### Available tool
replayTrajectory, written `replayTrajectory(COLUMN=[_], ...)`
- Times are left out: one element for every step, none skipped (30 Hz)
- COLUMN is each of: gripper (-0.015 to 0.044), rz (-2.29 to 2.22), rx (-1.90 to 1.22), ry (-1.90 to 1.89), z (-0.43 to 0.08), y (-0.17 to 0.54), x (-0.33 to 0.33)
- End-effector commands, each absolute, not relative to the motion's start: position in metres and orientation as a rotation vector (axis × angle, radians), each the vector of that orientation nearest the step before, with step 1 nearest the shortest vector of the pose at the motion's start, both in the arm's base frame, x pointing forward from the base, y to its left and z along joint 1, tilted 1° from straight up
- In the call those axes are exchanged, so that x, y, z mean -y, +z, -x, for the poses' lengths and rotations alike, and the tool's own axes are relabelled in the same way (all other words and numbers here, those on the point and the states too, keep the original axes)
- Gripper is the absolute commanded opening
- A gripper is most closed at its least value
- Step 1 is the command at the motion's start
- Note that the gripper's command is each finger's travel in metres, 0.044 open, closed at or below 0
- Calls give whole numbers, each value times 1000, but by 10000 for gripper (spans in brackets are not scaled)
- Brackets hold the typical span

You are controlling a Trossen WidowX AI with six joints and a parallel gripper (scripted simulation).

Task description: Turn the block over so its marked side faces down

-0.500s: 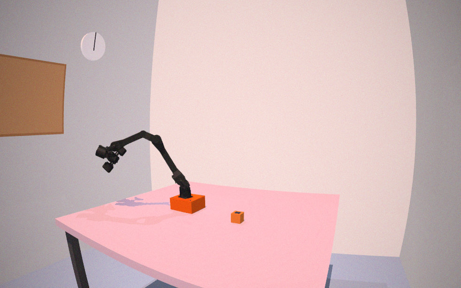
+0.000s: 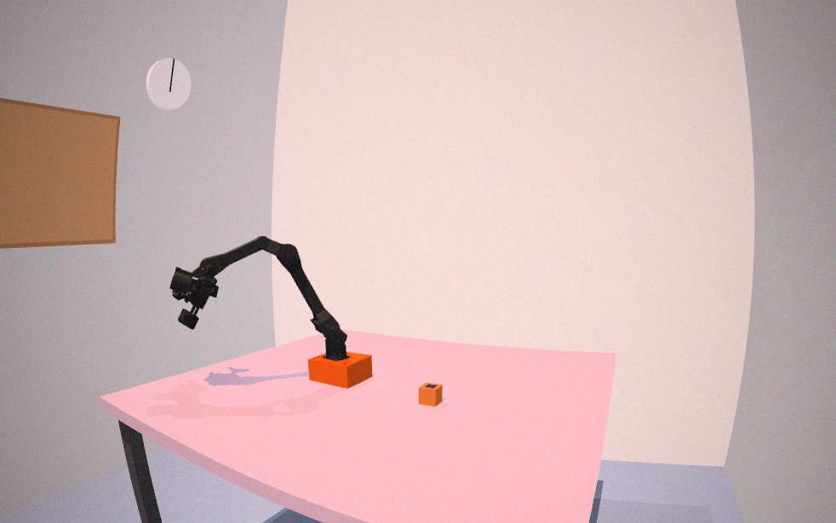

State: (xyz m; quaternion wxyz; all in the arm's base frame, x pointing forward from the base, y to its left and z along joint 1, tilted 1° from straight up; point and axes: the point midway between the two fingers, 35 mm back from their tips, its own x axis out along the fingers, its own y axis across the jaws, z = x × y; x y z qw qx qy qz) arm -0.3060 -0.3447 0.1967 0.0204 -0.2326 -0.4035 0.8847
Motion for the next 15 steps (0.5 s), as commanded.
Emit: replayTrajectory(gripper=[440, 440, 440, 440, 440, 440, 440, 440, 440, 440, 440, 440, 440, 440, 440], rz=[783, 791, 799, 806, 813, 819, 824, 827, 831, 833, 835, 837, 837, 836, 835], rx=[1385, 1428, 1473, 1519, 1566, 1621, 1675, 1727, 1782, 1839, 1899, 1960, 2022, 2086, 2151], ry=[2870, 2894, 2917, 2939, 2959, 2981, 3001, 3018, 3034, 3049, 3062, 3073, 3082, 3088, 3093], z=[257, 243, 230, 216, 201, 185, 169, 153, 137, 121, 104, 88, 71, 55, 38], y=[190, 187, 184, 182, 179, 176, 173, 170, 167, 164, 161, 158, 156, 153, 150], x=[377, 385, 392, 399, 405, 411, 417, 421, 425, 428, 431, 433, 434, 435, 435])
